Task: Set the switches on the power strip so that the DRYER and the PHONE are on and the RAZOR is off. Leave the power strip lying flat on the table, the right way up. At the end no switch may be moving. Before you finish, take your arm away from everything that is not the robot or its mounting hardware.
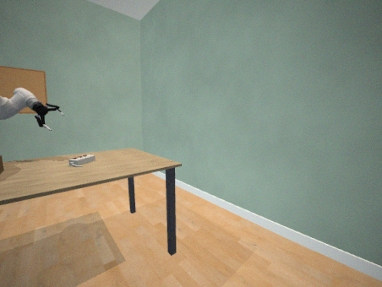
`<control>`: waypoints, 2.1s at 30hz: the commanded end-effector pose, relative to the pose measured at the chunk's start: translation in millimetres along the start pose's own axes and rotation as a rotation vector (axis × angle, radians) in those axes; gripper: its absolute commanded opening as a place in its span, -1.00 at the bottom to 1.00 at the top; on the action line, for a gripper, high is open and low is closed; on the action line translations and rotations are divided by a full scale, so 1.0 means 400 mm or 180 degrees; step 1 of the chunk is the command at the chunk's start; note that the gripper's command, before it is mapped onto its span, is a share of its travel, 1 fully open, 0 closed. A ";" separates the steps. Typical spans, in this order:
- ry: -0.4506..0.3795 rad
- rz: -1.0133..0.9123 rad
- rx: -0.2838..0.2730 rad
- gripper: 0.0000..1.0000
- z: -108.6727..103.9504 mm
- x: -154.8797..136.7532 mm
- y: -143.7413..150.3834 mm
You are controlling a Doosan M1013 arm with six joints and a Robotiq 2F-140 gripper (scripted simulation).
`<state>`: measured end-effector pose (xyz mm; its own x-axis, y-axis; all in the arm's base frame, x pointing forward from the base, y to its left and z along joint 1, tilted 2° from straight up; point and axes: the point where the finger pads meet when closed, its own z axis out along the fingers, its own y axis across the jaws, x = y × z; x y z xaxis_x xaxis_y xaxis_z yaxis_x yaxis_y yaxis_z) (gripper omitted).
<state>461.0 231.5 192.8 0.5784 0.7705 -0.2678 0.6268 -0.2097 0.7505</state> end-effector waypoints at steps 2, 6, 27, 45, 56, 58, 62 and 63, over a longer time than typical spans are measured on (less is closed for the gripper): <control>0.0000 0.0000 0.0000 1.00 0.000 0.000 0.000; 0.0000 0.0000 0.0000 1.00 0.000 0.000 0.000; 0.0000 0.0000 0.0000 -1.00 0.000 0.000 0.000; -0.0007 0.0014 0.0015 -1.00 0.003 -0.001 -0.001; -0.0552 0.1144 0.0963 -1.00 0.168 -0.069 -0.112; -0.0675 0.1407 0.1144 -1.00 0.198 -0.079 -0.136; -0.0931 0.1956 0.1485 -1.00 0.254 -0.088 -0.180; -0.0992 0.2089 0.1579 -1.00 0.254 -0.088 -0.180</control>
<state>448.1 170.1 107.8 0.9133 0.3926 -0.1084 0.3804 -0.7270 0.5717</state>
